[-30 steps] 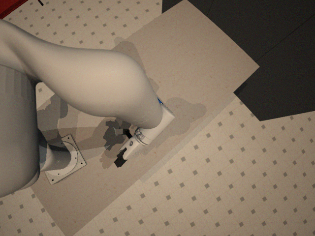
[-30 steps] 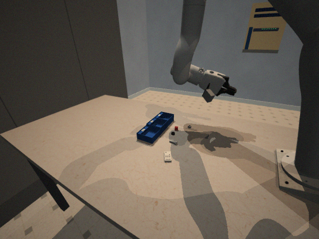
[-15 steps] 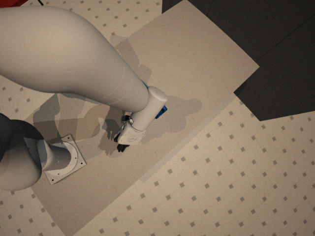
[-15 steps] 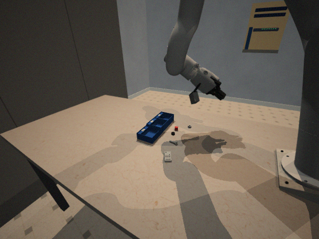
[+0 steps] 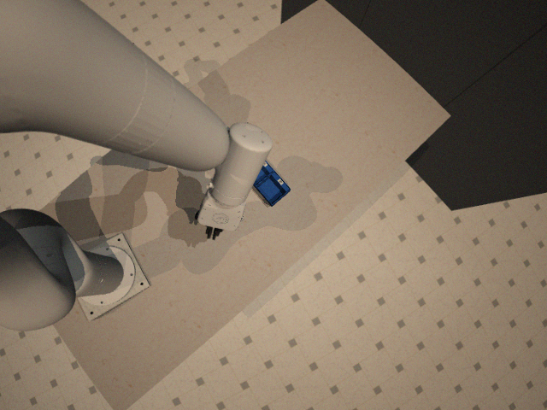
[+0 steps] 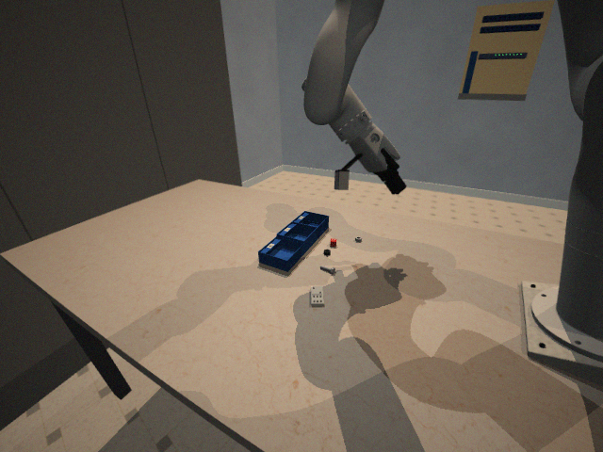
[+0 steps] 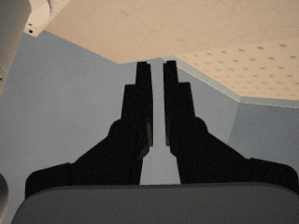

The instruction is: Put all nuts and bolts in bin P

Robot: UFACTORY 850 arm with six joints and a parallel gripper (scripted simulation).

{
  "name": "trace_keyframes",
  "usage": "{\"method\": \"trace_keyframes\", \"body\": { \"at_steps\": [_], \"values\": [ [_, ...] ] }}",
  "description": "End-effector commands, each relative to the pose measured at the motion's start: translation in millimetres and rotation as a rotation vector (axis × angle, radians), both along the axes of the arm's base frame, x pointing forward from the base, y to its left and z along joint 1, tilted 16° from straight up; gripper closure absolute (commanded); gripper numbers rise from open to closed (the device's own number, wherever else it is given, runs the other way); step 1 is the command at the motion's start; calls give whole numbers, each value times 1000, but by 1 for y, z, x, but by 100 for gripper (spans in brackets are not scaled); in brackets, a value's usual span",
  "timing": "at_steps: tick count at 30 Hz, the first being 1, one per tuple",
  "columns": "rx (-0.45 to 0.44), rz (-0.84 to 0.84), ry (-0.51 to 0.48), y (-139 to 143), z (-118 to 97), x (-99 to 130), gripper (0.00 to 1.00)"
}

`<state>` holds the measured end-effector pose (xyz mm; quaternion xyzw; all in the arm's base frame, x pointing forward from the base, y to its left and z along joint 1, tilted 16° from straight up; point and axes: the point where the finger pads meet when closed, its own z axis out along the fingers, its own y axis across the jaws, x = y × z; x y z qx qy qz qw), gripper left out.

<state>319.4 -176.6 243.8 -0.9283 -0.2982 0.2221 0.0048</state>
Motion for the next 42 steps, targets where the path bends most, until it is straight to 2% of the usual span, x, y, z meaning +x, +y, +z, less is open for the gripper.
{"method": "trace_keyframes", "body": {
  "at_steps": [1, 3, 5, 7, 9, 12, 14, 16, 18, 20, 22, 24, 26, 29, 31, 33, 35, 37, 39, 42],
  "values": [
    [-48, -78, -105, 16, 4, 17, 93],
    [-49, -78, -106, 16, 4, 18, 93],
    [-70, -140, -182, 28, 8, 29, 93],
    [-70, -140, -183, 29, 8, 30, 93],
    [-85, -204, -259, 41, 12, 41, 93],
    [-85, -204, -259, 42, 13, 42, 93],
    [-93, -270, -334, 54, 18, 52, 93],
    [-93, -270, -335, 56, 18, 54, 93],
    [-95, -338, -408, 68, 24, 64, 93],
    [-95, -338, -409, 69, 24, 65, 93],
    [-90, -408, -481, 82, 30, 74, 93],
    [-90, -408, -481, 83, 31, 76, 93],
    [-78, -480, -550, 96, 38, 84, 93],
    [-78, -480, -551, 97, 39, 86, 93],
    [-60, -553, -617, 110, 46, 94, 93],
    [-60, -554, -618, 112, 47, 95, 93],
    [-36, -629, -681, 124, 55, 103, 93],
    [-35, -630, -681, 126, 56, 104, 93],
    [-4, -705, -740, 139, 65, 111, 93],
    [-4, -707, -741, 141, 66, 112, 93]
  ]
}}
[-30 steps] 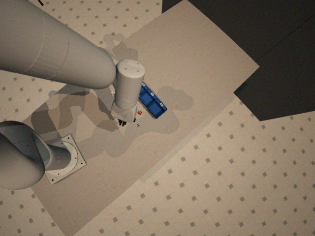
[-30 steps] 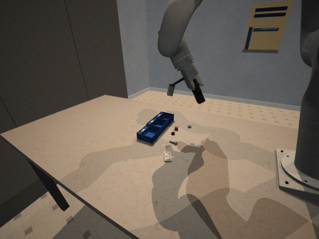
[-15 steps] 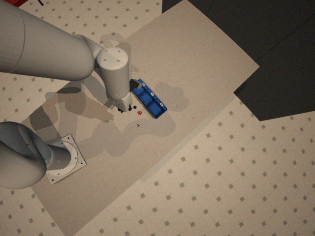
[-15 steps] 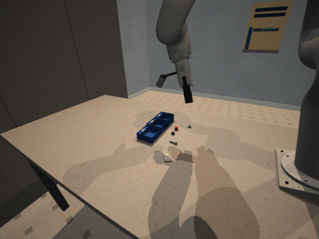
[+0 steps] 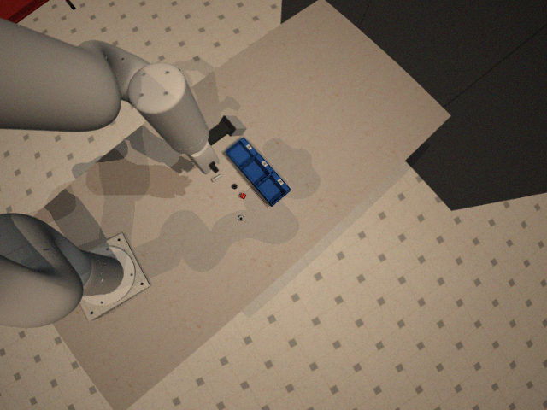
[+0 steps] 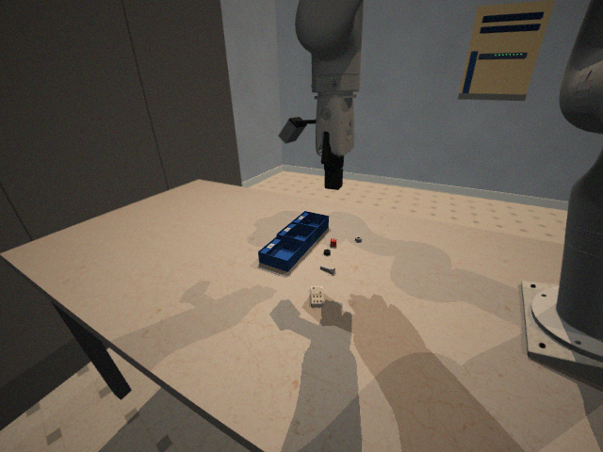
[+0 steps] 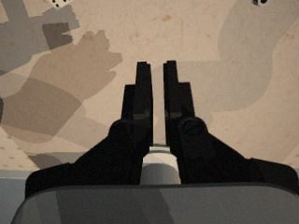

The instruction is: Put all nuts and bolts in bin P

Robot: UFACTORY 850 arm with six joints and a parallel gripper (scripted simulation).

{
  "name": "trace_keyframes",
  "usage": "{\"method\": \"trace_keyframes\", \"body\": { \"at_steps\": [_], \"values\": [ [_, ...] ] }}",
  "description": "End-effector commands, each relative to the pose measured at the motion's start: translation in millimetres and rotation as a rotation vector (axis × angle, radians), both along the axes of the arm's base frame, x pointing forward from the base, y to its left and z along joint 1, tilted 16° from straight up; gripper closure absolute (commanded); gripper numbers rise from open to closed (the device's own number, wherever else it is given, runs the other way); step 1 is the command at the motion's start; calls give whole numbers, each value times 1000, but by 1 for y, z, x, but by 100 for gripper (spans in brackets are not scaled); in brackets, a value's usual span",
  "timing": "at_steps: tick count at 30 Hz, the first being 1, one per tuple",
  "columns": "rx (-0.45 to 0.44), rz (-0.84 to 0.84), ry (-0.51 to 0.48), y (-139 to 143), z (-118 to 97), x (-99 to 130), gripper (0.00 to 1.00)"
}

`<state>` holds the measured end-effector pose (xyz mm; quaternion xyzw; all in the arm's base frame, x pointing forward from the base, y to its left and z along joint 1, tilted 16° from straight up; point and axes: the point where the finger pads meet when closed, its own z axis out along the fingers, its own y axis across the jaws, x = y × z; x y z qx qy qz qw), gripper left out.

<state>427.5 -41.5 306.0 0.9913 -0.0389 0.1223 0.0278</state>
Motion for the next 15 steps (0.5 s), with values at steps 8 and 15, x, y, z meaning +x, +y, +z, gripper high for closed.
{"method": "trace_keyframes", "body": {
  "at_steps": [8, 15],
  "values": [
    [1, -27, -29, 6, 4, 4, 93],
    [-9, 13, -27, -25, -13, 27, 93]
  ]
}}
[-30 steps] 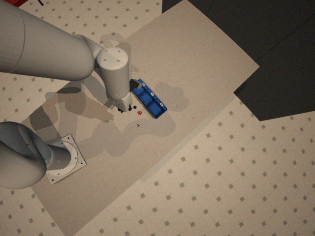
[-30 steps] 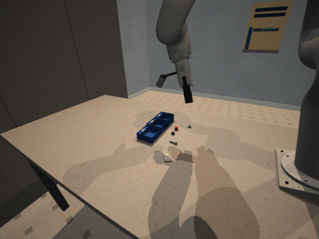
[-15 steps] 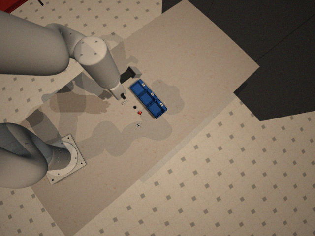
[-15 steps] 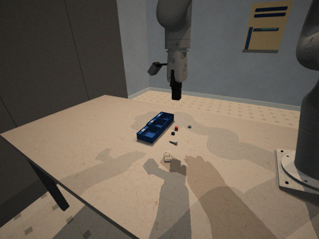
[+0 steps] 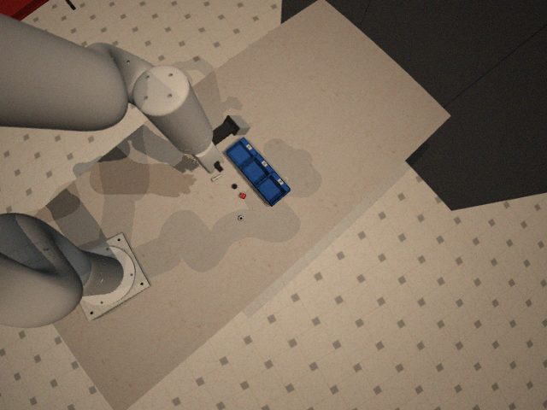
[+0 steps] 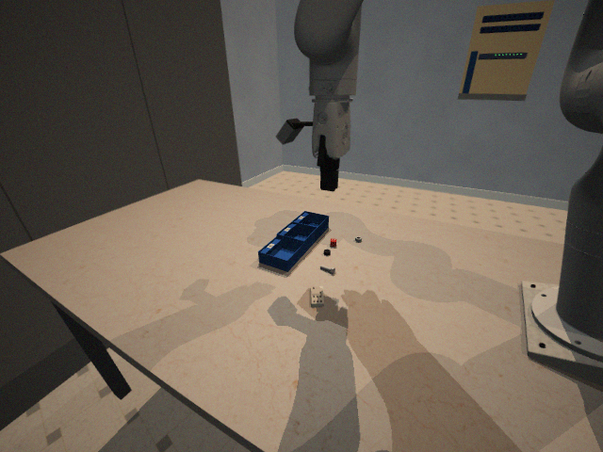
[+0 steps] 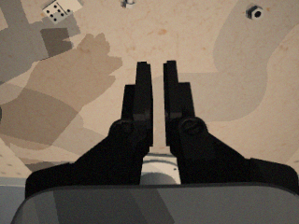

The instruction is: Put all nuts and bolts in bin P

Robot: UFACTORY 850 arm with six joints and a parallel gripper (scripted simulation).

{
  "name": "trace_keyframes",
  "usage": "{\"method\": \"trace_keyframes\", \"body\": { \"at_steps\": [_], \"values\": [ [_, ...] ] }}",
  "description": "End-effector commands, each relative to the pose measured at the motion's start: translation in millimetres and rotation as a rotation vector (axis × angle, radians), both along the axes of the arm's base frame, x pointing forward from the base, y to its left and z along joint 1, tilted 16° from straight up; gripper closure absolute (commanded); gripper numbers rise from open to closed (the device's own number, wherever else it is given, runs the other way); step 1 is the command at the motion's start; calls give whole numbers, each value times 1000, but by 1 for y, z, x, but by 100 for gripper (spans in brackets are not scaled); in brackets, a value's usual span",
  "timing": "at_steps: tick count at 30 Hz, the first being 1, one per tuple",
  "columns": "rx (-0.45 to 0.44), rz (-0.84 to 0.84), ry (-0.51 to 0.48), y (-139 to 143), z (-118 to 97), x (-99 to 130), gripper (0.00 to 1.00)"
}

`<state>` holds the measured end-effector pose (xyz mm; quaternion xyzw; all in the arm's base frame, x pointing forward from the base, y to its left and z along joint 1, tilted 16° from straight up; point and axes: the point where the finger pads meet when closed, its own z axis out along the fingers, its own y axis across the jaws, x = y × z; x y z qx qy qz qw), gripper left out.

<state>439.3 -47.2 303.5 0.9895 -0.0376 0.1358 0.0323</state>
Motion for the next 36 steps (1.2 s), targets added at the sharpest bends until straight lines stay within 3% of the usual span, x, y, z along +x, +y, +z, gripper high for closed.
{"method": "trace_keyframes", "body": {
  "at_steps": [1, 6, 21, 26, 36],
  "values": [
    [1, 11, 0, -25, -13, 20, 93],
    [1, 11, 0, -43, -23, 33, 93],
    [1, 11, 0, -135, -73, 102, 93],
    [0, 11, 0, -154, -83, 116, 93],
    [0, 11, 0, -155, -94, 119, 93]
  ]
}}
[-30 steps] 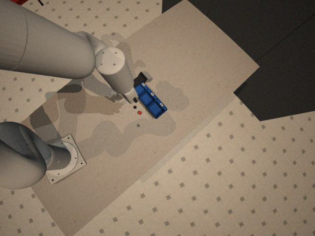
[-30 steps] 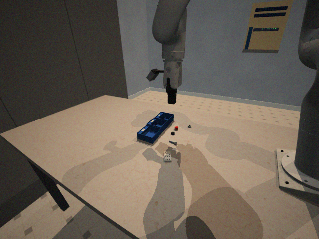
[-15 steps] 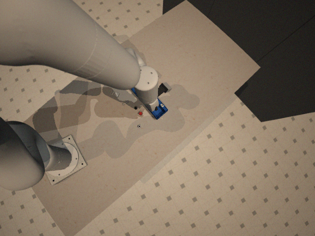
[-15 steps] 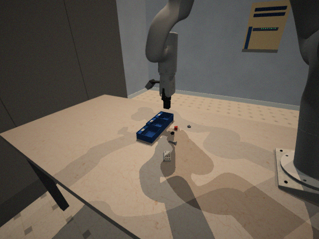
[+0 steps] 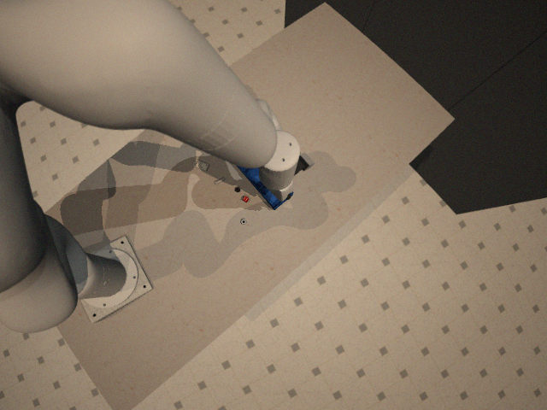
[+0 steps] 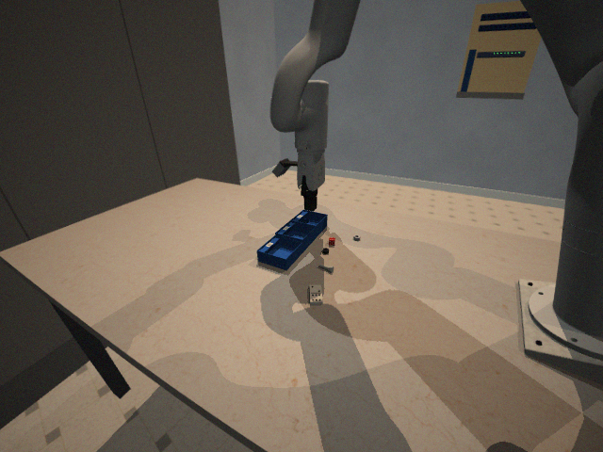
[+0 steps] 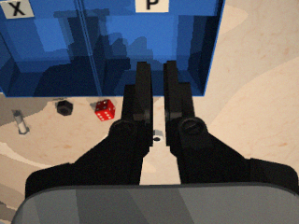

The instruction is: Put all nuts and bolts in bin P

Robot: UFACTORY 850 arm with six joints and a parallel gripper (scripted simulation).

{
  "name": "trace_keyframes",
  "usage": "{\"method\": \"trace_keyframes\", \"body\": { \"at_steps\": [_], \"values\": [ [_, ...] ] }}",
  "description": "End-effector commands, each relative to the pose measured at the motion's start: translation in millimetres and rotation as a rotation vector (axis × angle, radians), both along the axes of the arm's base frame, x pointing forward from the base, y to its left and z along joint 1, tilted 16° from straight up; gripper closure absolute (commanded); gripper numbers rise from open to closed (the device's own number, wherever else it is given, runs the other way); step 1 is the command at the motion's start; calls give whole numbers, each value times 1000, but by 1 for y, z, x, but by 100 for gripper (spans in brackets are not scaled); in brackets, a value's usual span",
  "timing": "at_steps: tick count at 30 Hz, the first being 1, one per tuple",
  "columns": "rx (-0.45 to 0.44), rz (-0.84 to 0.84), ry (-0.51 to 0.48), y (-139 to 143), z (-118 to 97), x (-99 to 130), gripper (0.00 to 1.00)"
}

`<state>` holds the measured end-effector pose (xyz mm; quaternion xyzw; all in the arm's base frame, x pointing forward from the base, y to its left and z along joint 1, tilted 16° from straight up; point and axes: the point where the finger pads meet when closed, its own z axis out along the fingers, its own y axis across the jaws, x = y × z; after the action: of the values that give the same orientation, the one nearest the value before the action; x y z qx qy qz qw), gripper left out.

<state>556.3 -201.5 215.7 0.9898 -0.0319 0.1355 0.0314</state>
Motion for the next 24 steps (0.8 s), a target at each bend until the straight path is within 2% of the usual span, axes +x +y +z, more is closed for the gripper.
{"method": "trace_keyframes", "body": {
  "at_steps": [1, 18, 24],
  "values": [
    [0, 0, -1, -1, -9, 3, 93],
    [0, 0, -1, -4, -46, 13, 93],
    [0, 0, -1, -4, -46, 13, 93]
  ]
}}
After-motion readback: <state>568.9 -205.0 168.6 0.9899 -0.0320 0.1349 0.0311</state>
